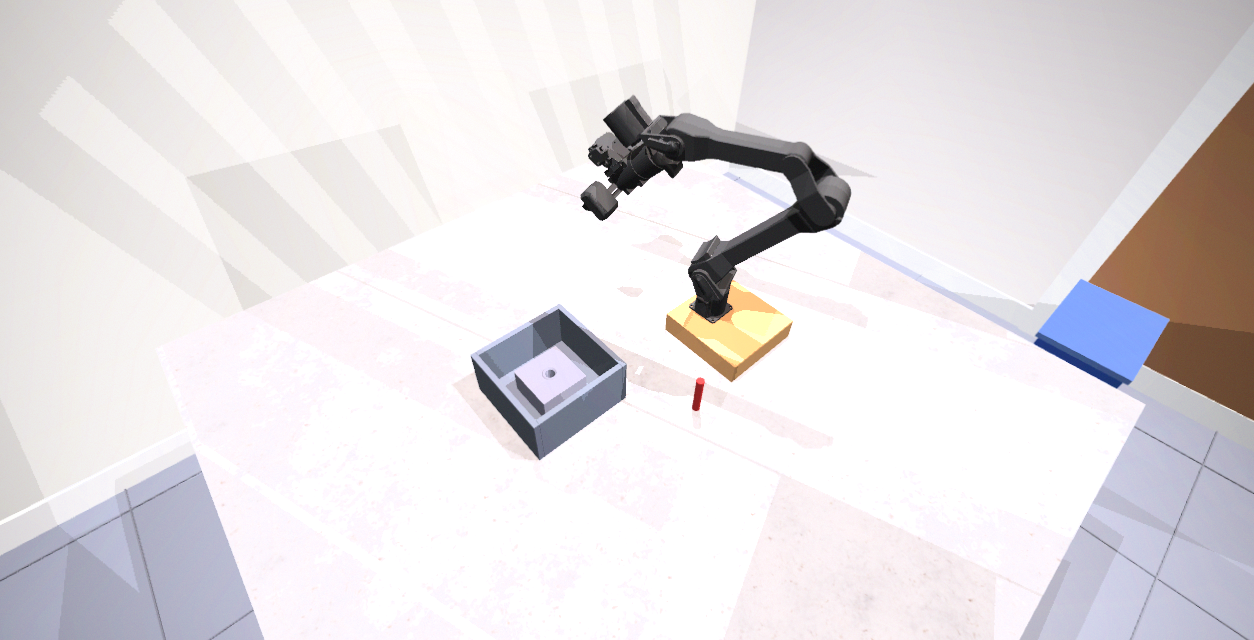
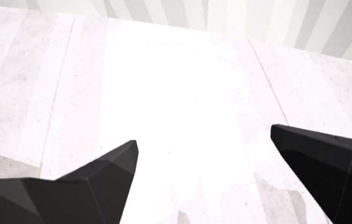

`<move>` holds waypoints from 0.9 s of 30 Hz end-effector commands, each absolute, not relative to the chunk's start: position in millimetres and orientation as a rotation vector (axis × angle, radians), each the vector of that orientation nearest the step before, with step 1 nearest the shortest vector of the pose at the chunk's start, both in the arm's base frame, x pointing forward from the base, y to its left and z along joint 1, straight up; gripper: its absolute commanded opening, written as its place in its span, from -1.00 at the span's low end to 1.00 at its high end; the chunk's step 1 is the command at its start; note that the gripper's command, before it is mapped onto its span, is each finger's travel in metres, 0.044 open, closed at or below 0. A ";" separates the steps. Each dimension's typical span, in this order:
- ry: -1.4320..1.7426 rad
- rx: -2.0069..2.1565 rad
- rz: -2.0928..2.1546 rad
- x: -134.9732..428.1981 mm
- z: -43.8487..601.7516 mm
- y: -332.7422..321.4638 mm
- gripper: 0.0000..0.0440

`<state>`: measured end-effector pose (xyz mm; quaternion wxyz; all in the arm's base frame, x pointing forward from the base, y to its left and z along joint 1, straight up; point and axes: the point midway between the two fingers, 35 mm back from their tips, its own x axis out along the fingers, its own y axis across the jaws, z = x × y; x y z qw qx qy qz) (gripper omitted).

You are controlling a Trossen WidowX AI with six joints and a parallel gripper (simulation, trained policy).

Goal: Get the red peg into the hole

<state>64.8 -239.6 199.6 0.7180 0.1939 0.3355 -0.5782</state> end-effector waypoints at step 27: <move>1.097 0.565 -0.851 203.9 171.8 -97.3 1.00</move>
